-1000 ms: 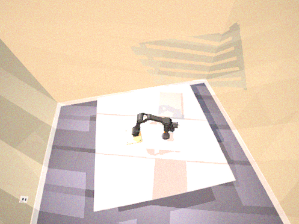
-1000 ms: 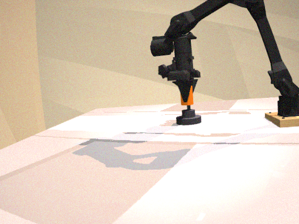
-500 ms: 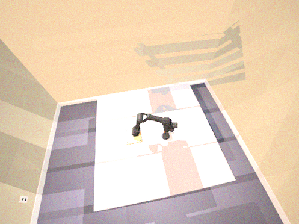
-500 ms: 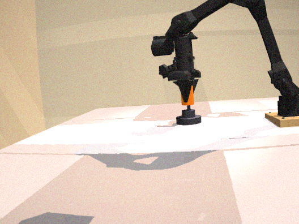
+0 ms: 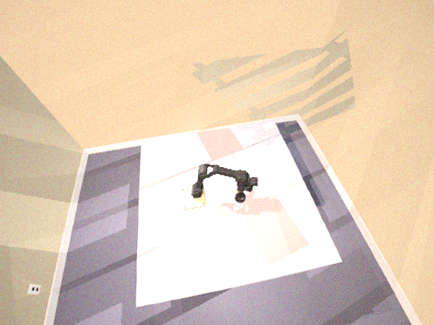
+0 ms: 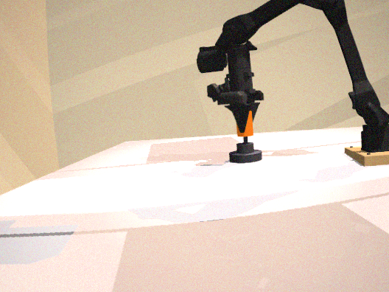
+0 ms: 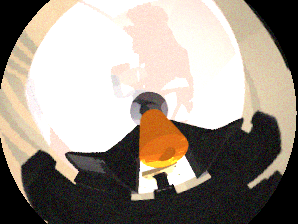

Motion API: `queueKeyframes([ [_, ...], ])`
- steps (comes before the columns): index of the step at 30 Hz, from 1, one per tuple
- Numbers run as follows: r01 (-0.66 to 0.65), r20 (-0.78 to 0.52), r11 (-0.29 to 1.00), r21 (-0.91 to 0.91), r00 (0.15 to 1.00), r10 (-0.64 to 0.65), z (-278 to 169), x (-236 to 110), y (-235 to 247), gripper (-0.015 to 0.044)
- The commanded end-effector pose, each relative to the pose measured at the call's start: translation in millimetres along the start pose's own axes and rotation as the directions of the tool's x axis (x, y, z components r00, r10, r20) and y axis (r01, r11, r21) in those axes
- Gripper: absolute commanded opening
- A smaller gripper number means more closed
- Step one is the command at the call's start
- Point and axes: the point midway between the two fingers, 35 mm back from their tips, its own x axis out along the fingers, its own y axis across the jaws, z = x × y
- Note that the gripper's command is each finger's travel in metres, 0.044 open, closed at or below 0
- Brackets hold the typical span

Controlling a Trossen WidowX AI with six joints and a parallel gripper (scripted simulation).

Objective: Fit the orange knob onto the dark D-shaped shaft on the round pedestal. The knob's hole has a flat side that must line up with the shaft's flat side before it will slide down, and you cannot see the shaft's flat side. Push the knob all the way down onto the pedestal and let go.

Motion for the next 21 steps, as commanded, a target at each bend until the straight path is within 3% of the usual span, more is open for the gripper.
queueKeyframes([
  [1, 0.002, 0.006, 0.993, 0.115, 1.0, -0.002, 1.7, -3.3, -0.4, 0.0],
  [21, 0.001, 0.006, 0.988, 0.156, 1.0, -0.002, 3.6, 2.5, -0.1, 0.0],
])
